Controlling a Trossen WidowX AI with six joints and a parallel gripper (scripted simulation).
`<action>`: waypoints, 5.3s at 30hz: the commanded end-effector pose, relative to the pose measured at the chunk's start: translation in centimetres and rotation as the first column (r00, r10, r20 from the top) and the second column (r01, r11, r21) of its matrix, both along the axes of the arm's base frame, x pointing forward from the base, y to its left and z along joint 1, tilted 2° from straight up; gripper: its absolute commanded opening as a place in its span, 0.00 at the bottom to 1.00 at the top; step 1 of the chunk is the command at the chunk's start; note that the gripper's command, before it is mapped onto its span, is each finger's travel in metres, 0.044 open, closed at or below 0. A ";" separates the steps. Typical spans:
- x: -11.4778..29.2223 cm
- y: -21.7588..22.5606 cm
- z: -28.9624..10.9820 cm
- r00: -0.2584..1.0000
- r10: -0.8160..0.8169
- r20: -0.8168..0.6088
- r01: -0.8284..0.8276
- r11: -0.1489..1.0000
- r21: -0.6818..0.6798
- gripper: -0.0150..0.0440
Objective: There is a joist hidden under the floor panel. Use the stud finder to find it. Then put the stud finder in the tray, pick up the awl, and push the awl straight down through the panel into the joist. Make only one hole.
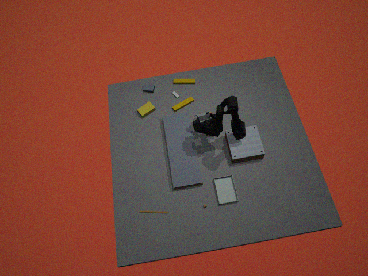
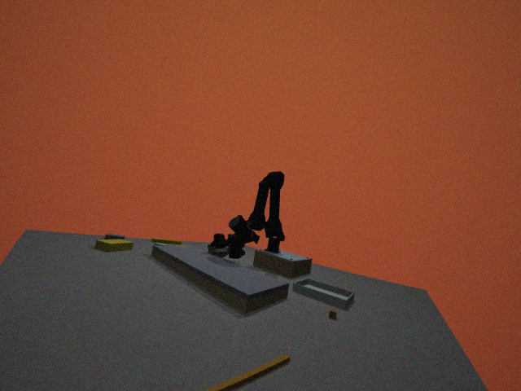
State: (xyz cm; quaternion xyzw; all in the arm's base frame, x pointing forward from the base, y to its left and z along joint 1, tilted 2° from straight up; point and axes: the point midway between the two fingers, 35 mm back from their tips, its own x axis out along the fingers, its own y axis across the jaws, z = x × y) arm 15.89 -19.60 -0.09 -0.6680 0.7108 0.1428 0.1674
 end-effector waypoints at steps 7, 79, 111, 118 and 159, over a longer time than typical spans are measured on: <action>0.1 0.1 -0.3 1.000 0.008 0.002 -0.008 1.000 0.017 0.90; 0.1 0.7 0.1 1.000 -0.002 0.001 0.002 1.000 0.002 1.00; 0.3 2.6 1.1 1.000 -0.002 0.002 0.002 1.000 0.003 1.00; 0.7 2.3 5.3 1.000 -0.002 0.002 0.002 1.000 0.005 1.00; -0.1 -0.1 3.5 -0.038 -0.998 0.051 0.148 0.044 0.988 1.00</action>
